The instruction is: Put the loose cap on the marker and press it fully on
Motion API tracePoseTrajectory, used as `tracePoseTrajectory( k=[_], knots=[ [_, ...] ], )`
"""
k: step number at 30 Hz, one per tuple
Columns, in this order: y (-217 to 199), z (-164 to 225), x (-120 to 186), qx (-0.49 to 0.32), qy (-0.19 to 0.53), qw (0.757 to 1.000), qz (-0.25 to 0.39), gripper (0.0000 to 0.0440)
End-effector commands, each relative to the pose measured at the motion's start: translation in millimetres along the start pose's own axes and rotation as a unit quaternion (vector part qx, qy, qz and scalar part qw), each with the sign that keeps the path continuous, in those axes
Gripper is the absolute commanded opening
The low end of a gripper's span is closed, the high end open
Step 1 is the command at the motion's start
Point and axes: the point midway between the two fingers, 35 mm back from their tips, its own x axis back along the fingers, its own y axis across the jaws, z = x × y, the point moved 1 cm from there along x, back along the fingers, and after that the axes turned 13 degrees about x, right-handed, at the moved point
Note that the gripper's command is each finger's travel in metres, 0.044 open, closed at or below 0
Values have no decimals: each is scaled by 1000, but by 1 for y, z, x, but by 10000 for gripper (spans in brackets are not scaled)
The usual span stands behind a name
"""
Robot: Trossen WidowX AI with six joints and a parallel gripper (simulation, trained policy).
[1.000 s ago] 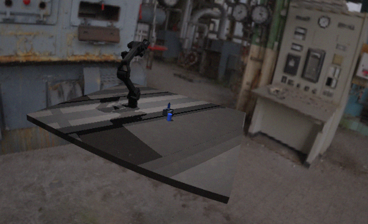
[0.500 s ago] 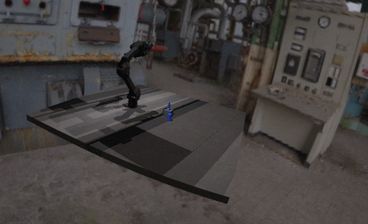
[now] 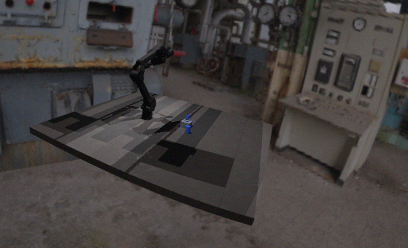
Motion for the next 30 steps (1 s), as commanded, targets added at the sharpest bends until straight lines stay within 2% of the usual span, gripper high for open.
tracePoseTrajectory(
  k=[1,30],
  knots=[
    [-7,9,1,-3,16,1000,5,328],
    [-56,79,19,-19,122,991,42,330]
  ],
)
